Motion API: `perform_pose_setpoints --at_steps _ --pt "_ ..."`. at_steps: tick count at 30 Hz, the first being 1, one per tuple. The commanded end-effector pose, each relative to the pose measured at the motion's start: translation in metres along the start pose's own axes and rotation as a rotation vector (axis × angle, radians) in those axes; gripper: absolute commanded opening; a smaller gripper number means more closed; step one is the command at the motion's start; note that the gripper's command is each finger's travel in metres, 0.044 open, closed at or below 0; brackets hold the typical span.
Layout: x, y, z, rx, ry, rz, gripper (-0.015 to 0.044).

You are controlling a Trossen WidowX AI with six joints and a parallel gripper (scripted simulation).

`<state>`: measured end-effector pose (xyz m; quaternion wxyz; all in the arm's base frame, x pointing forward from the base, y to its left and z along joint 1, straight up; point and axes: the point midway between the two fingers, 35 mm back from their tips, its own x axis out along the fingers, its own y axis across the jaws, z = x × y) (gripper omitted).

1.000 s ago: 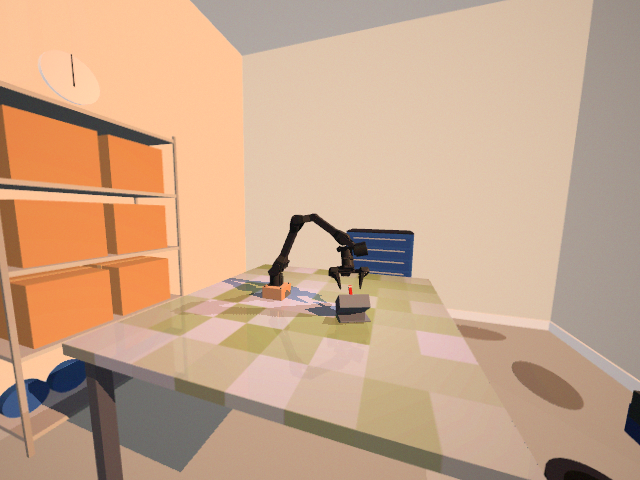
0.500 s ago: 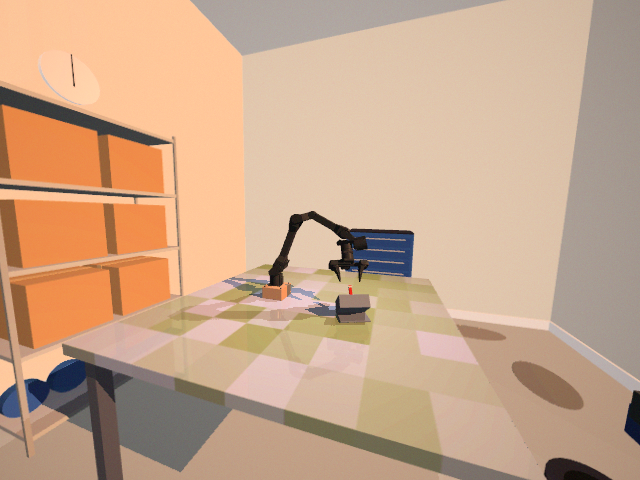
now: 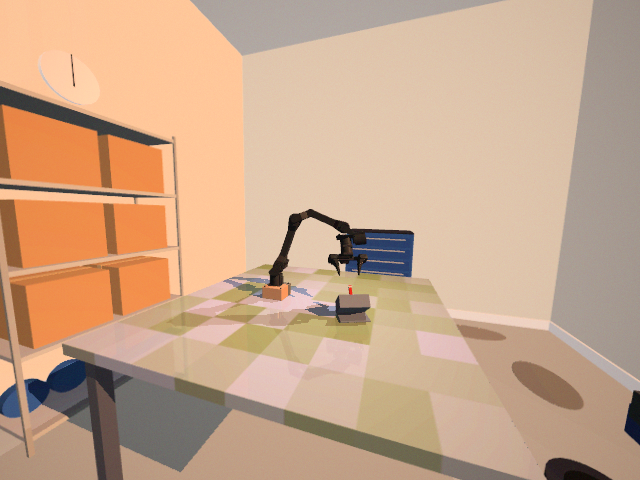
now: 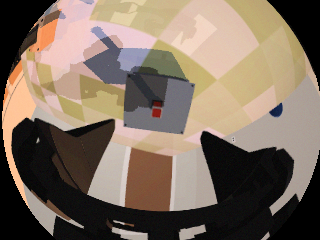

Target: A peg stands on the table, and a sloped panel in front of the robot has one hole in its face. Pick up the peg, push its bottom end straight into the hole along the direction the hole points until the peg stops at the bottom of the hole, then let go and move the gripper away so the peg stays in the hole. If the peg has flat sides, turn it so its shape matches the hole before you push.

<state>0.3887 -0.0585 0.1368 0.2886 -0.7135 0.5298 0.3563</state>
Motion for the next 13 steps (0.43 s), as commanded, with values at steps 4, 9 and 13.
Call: perform_pose_setpoints --at_steps 4,9,13 --pt "-0.0122 0.0000 -0.0001 0.002 0.003 -0.002 0.0440" --pt "-0.0147 0.0001 0.0000 0.002 0.003 -0.002 0.0440" --pt "-0.0147 0.0001 0.0000 0.002 0.003 -0.002 0.0440"
